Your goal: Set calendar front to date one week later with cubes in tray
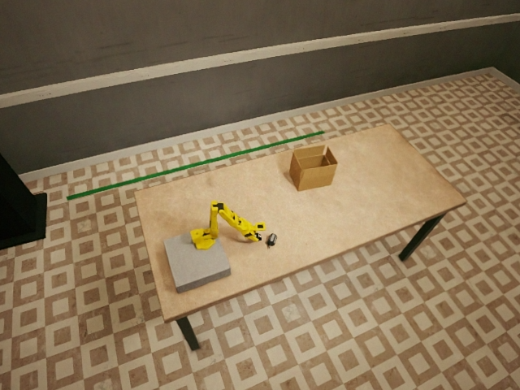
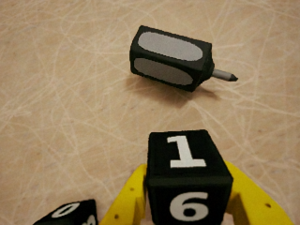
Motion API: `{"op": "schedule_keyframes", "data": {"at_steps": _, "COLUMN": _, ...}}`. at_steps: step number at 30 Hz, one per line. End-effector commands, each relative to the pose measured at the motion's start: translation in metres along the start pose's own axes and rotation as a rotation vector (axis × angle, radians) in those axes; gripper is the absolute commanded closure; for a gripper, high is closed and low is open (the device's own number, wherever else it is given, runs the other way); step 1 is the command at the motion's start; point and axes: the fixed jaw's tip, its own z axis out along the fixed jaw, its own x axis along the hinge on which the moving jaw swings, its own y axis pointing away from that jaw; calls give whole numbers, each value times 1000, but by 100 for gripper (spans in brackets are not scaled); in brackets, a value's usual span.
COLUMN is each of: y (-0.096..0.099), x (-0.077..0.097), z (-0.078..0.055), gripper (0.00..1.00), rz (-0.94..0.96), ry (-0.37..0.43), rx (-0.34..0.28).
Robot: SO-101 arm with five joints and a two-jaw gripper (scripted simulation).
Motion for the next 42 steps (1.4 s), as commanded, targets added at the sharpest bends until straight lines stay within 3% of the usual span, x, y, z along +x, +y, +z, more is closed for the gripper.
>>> {"op": "schedule_keyframes", "data": {"at_steps": 1, "y": -1, "x": -5, "z": -3, "gripper": 100, "rz": -11, "ry": -101, "rx": -5}}
{"op": "schedule_keyframes", "data": {"at_steps": 16, "y": -1, "x": -6, "z": -3, "gripper": 100, "rz": -16, "ry": -136, "rx": -7}}
{"op": "schedule_keyframes", "data": {"at_steps": 26, "y": -1, "x": -8, "z": 2, "gripper": 100, "rz": -23, "ry": -207, "rx": -12}}
{"op": "schedule_keyframes", "data": {"at_steps": 42, "y": -1, "x": -9, "z": 4, "gripper": 100, "rz": -48, "ry": -437, "rx": -22}}
